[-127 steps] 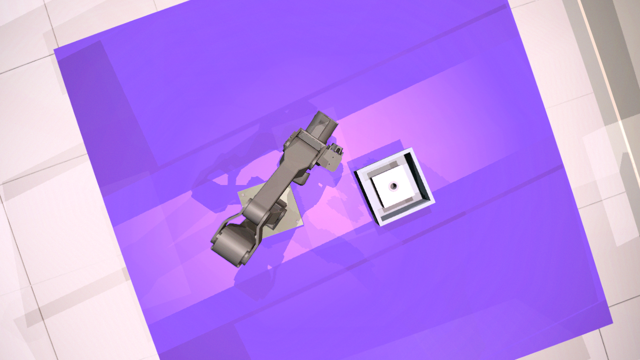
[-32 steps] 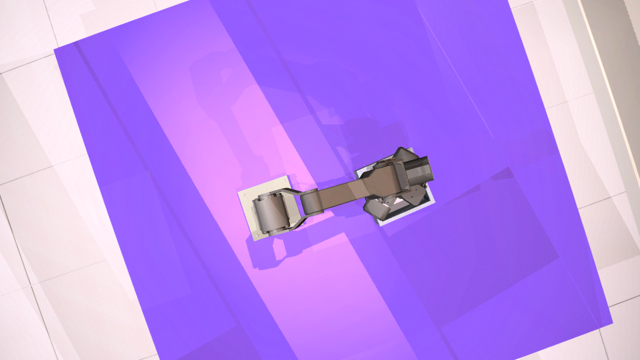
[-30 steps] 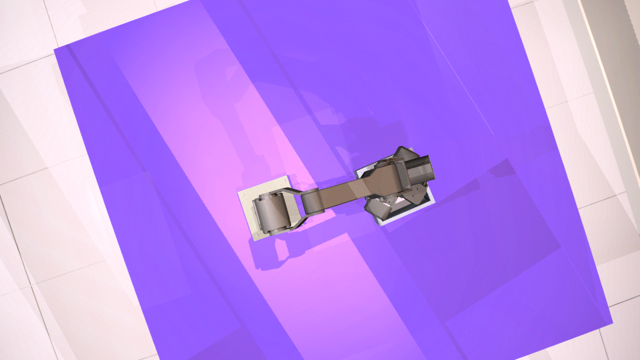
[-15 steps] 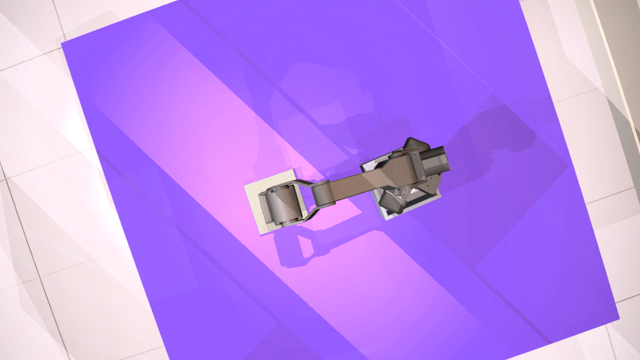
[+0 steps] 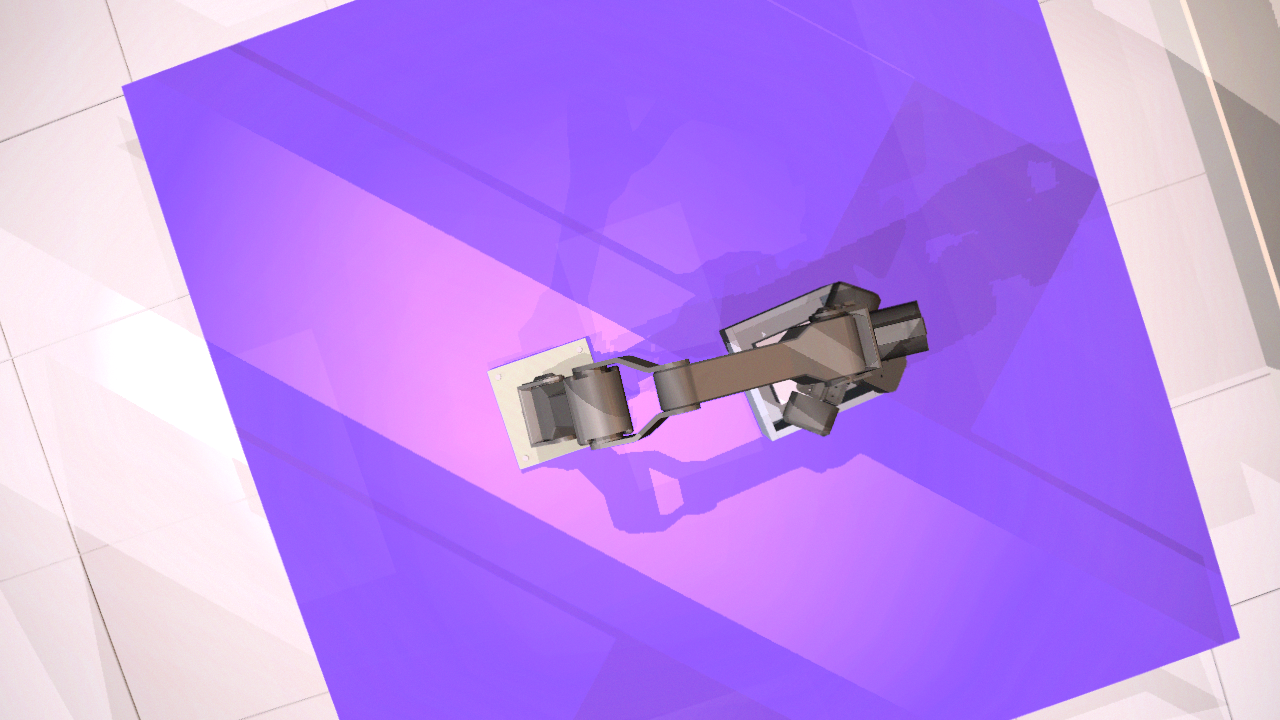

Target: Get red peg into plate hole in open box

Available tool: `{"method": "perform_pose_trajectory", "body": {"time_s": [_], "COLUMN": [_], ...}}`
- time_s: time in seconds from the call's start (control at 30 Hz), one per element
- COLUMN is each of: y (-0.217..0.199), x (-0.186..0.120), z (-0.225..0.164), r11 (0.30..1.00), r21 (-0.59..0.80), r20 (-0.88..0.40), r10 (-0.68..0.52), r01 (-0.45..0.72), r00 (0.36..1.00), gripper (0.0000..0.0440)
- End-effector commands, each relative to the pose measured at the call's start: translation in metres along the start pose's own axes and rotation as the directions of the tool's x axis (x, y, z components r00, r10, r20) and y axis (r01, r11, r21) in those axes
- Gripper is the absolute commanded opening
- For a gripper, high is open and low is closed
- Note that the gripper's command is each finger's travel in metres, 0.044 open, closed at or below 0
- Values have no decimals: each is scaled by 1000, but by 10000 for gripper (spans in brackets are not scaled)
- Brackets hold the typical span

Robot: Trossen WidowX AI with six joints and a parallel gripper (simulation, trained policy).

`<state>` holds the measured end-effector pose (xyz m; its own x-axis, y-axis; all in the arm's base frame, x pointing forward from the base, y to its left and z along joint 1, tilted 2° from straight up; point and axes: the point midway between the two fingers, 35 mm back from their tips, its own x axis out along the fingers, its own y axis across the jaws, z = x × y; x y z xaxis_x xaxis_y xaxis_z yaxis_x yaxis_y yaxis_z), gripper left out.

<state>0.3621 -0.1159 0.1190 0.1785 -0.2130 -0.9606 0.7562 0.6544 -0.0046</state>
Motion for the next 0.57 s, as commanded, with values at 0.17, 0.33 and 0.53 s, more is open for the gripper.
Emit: {"method": "perform_pose_trajectory", "body": {"time_s": [0.17, 0.33, 0.53], "y": [-6, -10, -17], "x": [9, 12, 15], "z": [13, 19, 26], "r11": [1000, 999, 999], "r21": [-12, -10, -3], "r20": [-25, -35, -47], "r10": [-28, -35, -40], "r01": [27, 35, 40], "r00": [999, 999, 998], "gripper": [148, 150, 153]}}
